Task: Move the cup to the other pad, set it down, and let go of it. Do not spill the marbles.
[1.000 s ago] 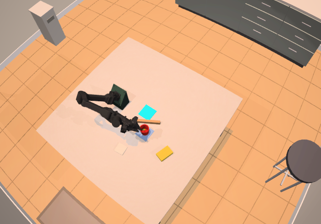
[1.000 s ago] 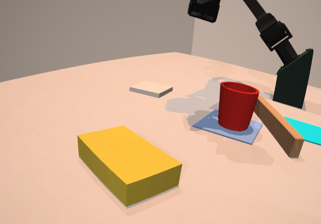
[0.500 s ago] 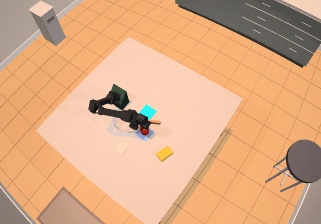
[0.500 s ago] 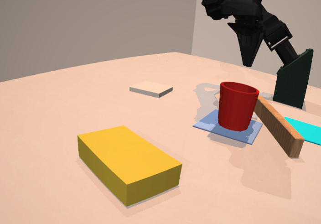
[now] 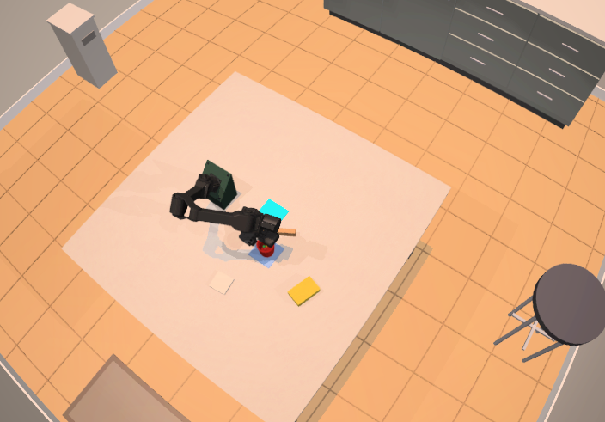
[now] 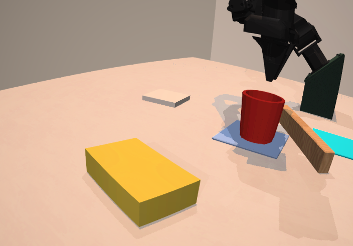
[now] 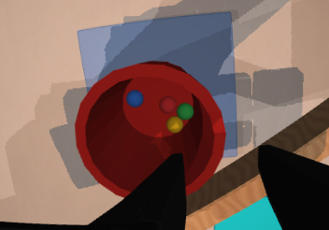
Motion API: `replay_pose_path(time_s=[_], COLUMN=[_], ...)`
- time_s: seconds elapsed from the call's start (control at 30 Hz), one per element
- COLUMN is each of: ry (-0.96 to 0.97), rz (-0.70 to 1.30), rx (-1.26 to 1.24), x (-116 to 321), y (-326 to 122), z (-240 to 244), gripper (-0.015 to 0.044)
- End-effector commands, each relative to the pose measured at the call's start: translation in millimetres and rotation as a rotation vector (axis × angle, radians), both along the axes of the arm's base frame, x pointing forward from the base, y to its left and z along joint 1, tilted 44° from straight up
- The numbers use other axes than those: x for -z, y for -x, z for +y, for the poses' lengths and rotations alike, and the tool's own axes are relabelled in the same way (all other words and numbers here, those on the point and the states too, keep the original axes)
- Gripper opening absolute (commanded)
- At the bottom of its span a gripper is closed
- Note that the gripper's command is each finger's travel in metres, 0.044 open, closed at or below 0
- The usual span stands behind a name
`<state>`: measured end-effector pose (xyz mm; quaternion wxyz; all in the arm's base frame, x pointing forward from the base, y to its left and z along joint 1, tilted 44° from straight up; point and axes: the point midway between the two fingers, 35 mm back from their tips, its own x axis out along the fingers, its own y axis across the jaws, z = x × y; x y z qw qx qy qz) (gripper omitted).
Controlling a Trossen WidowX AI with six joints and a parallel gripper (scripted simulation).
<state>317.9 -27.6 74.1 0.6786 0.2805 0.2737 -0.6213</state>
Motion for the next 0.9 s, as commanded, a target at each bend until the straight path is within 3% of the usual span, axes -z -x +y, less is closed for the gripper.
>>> replay_pose_path(time_s=[0.0,0.87], ry=[0.005,0.007], rz=[0.008,0.007], rx=[0.001,0.001], x=[5.4,35.1], y=[-0.3,-3.4], z=[-5.1,-35.1], gripper=[0.0148,0.0148])
